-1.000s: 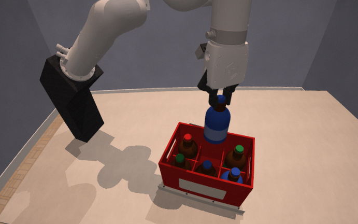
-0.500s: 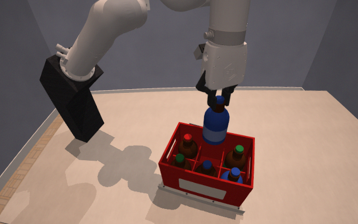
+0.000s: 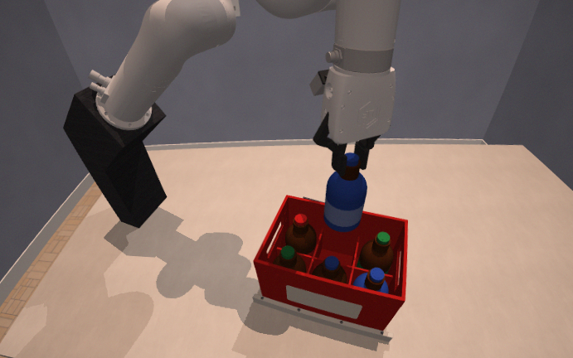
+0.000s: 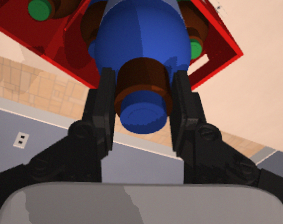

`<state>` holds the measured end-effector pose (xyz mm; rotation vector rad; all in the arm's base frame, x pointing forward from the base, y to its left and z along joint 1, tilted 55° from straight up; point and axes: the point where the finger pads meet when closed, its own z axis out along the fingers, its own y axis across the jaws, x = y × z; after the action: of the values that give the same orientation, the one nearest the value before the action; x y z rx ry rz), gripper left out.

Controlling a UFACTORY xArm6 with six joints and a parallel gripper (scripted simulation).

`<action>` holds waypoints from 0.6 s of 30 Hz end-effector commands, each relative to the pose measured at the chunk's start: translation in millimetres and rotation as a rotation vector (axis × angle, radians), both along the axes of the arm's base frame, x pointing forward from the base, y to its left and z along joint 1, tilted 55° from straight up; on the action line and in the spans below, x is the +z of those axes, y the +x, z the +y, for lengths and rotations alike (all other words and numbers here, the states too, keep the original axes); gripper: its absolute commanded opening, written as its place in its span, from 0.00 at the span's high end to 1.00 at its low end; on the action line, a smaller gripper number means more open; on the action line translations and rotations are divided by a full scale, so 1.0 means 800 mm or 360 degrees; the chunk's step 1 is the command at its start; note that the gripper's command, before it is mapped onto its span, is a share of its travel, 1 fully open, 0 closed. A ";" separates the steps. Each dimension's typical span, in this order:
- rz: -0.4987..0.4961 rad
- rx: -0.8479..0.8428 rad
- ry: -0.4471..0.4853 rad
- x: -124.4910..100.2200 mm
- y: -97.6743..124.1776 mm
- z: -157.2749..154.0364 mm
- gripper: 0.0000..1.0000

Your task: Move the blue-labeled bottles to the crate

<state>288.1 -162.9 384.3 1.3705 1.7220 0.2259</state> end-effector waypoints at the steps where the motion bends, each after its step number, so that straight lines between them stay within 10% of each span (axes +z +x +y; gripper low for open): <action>1: -0.0005 0.0000 -0.0003 0.002 0.000 0.000 1.00; 18: -0.0005 0.0000 -0.0003 0.000 0.003 -0.002 1.00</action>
<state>290.0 -163.9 382.6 1.3708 1.7223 0.2259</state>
